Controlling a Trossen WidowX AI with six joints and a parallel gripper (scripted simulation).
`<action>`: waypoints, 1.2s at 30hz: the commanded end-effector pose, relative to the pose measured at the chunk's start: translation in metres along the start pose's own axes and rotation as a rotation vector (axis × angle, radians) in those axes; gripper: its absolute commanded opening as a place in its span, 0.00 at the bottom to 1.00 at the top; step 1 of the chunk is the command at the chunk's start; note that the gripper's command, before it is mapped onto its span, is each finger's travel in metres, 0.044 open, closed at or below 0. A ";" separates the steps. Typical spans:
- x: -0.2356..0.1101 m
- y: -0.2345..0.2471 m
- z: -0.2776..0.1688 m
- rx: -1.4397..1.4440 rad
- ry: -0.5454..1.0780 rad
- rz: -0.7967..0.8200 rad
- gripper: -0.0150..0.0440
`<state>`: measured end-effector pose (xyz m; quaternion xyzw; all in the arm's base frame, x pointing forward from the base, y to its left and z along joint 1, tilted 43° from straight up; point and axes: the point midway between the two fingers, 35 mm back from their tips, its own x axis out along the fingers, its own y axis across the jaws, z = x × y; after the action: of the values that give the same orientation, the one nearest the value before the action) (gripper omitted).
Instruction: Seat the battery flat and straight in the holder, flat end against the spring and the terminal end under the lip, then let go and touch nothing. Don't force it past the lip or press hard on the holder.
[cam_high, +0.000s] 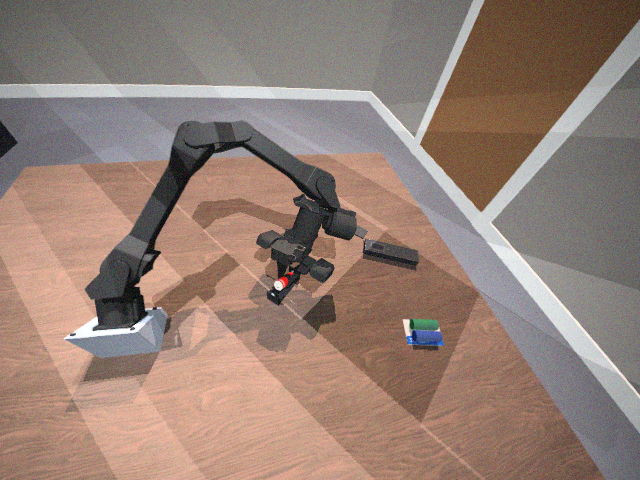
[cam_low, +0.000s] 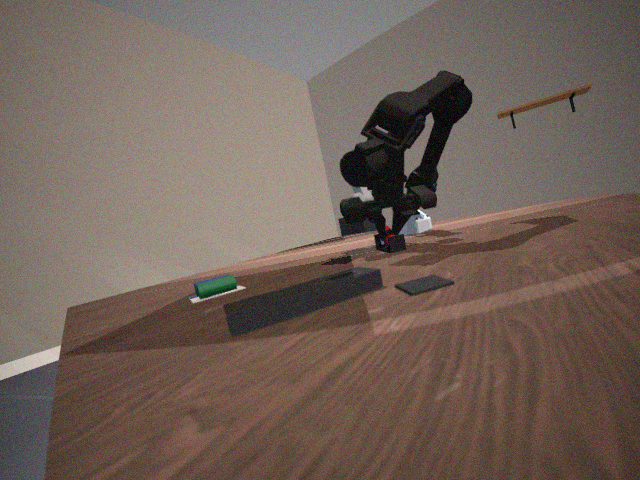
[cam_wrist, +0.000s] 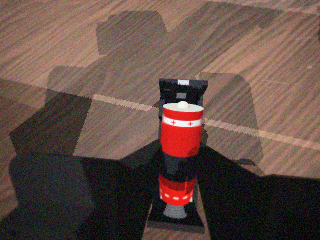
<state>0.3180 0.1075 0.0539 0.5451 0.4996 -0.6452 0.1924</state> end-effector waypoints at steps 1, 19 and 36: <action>-0.002 0.000 -0.005 -0.004 0.004 0.003 0.39; 0.003 0.002 -0.005 -0.005 0.111 0.002 0.39; 0.008 0.003 -0.003 0.001 0.219 0.001 0.39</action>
<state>0.3160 0.1057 0.0462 0.6007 0.5100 -0.5989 0.1428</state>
